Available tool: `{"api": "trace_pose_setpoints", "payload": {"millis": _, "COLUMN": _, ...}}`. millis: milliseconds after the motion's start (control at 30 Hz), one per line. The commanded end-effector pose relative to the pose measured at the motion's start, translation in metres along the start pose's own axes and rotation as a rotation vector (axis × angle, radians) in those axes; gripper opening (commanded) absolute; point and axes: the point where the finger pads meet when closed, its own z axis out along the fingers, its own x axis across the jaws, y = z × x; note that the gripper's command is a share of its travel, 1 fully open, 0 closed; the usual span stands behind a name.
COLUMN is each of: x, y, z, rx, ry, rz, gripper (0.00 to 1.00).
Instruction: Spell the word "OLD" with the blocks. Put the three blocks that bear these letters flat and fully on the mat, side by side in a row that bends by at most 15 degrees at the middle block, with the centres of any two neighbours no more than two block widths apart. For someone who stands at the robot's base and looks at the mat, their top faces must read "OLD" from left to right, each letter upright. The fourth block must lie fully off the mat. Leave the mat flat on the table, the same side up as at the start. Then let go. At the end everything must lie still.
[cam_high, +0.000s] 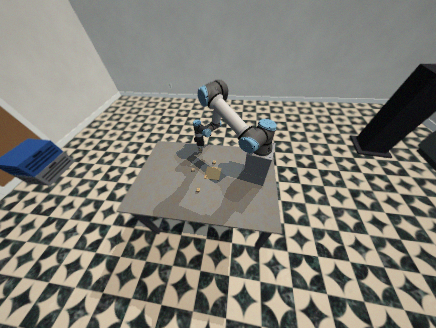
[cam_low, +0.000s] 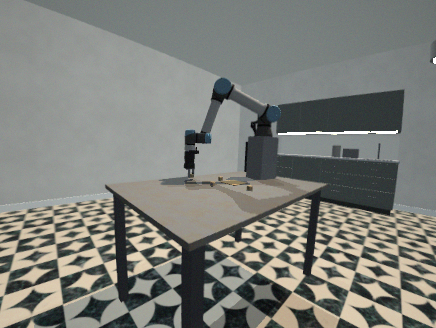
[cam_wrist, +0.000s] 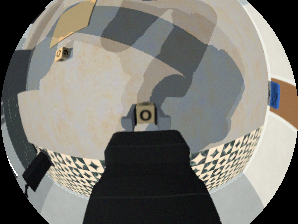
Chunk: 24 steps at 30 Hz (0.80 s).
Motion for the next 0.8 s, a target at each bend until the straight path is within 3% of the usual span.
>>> {"api": "trace_pose_setpoints", "payload": {"millis": 0, "x": 0.001, "y": 0.001, "z": -0.029, "rx": -0.002, "ry": 0.003, "rz": 0.000, "gripper": 0.49}}
{"api": "trace_pose_setpoints", "payload": {"millis": 167, "x": 0.001, "y": 0.001, "z": -0.062, "rx": -0.002, "ry": 0.003, "rz": 0.000, "gripper": 0.49}}
{"api": "trace_pose_setpoints", "payload": {"millis": 233, "x": 0.001, "y": 0.001, "z": -0.062, "rx": -0.002, "ry": 0.003, "rz": 0.000, "gripper": 0.49}}
{"api": "trace_pose_setpoints", "payload": {"millis": 400, "x": 0.001, "y": 0.001, "z": -0.082, "rx": -0.002, "ry": 0.003, "rz": 0.000, "gripper": 0.49}}
{"api": "trace_pose_setpoints", "payload": {"millis": 767, "x": 0.001, "y": 0.001, "z": -0.086, "rx": -0.002, "ry": 0.003, "rz": 0.000, "gripper": 0.49}}
